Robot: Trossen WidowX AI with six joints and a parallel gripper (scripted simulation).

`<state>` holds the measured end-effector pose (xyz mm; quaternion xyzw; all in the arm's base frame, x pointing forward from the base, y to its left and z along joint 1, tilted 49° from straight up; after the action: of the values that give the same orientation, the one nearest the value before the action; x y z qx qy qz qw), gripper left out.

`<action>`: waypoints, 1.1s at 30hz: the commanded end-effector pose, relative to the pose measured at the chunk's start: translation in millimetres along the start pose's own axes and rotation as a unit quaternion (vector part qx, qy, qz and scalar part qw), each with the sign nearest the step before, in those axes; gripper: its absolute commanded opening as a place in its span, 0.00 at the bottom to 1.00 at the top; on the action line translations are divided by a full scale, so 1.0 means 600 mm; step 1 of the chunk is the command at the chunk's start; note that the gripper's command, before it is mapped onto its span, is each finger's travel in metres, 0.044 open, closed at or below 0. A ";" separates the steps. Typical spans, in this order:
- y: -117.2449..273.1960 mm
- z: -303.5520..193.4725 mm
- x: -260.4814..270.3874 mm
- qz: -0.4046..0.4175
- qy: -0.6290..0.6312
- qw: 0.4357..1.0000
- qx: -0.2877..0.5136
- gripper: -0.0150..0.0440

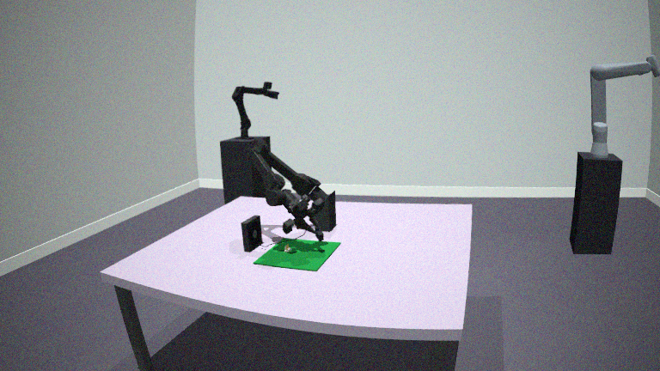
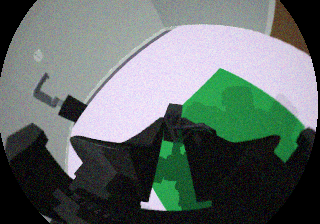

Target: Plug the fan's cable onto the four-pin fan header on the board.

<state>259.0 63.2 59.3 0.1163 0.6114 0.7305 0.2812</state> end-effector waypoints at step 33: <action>0.036 -0.075 0.006 -0.071 0.101 0.969 -0.216 0.25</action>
<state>232.3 28.8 67.1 -0.0401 0.4853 0.8250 0.2868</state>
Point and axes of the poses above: the point midway between the two fingers, 35 mm back from their tips, its own y axis back along the fingers, its own x axis across the jaws, z = x × y, the point moved 10 cm from there along y, back along the fingers, and after that the axes turned 3 degrees about -y, right-handed, at the moved point
